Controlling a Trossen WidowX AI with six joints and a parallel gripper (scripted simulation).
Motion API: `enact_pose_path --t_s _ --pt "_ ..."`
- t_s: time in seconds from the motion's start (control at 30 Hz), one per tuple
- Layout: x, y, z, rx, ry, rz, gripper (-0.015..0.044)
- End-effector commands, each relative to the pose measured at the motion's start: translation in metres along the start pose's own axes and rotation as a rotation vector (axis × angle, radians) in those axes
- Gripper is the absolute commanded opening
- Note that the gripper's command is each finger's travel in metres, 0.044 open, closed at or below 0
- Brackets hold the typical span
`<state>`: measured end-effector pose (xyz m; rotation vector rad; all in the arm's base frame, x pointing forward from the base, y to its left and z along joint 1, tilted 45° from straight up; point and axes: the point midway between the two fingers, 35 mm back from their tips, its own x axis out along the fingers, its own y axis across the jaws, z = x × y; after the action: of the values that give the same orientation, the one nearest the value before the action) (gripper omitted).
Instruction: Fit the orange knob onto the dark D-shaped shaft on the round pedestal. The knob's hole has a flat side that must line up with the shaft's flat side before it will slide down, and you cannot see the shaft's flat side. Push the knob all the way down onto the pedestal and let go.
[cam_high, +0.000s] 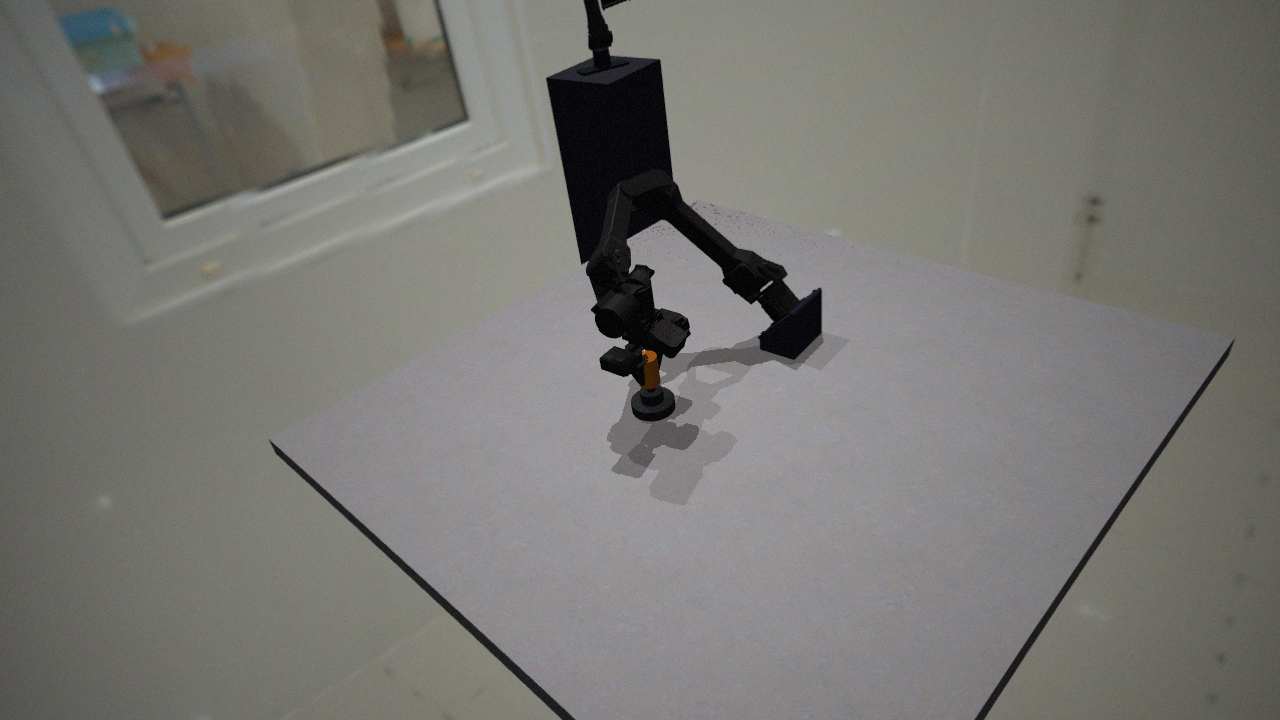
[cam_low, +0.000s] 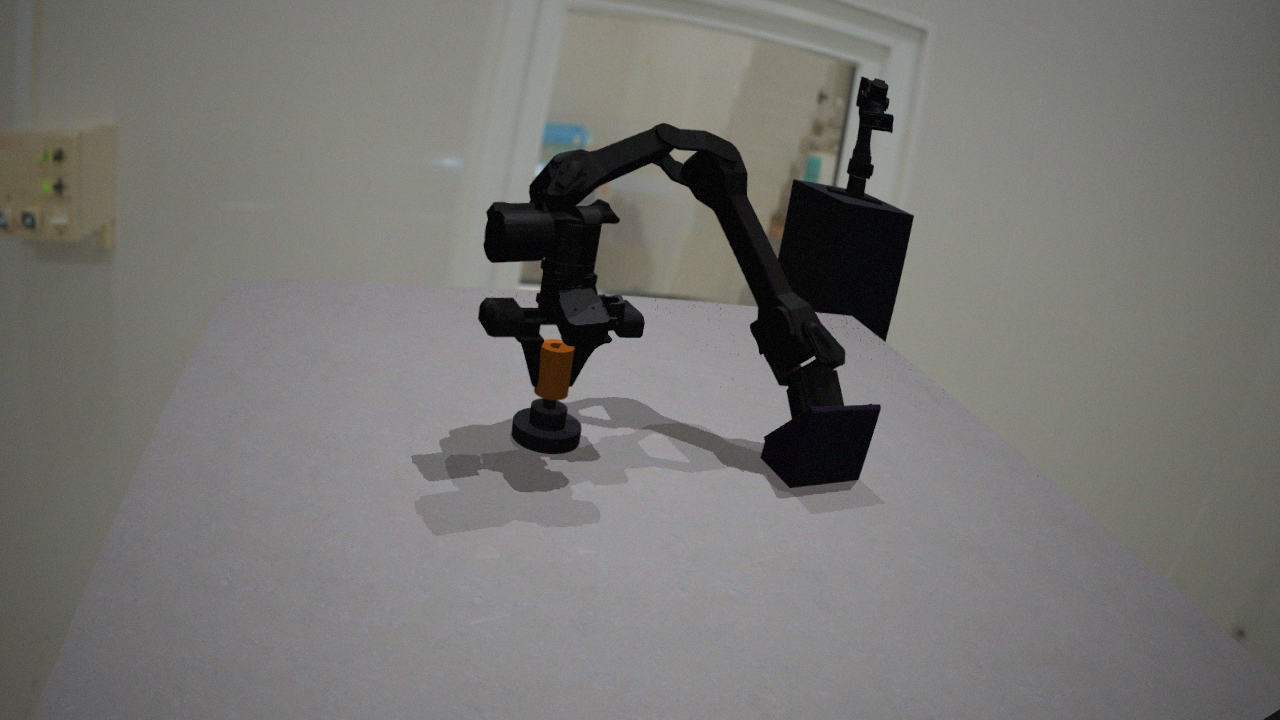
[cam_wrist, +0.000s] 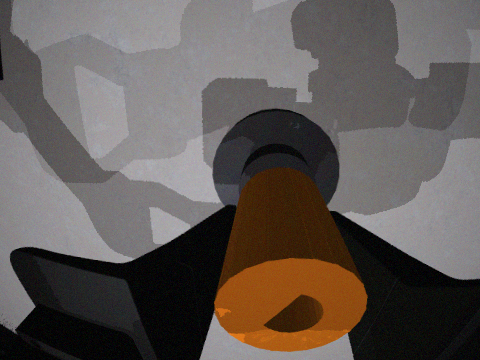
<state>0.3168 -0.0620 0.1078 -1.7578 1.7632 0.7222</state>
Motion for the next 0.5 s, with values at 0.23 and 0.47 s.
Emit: enact_pose_path --t_s 0.23,0.47 --pt "-0.0040 -0.0007 -0.0013 -0.059 0.002 -0.001 0.0000" --pt "-0.0017 -0.0008 -0.0008 -0.215 0.002 -0.001 0.0000"
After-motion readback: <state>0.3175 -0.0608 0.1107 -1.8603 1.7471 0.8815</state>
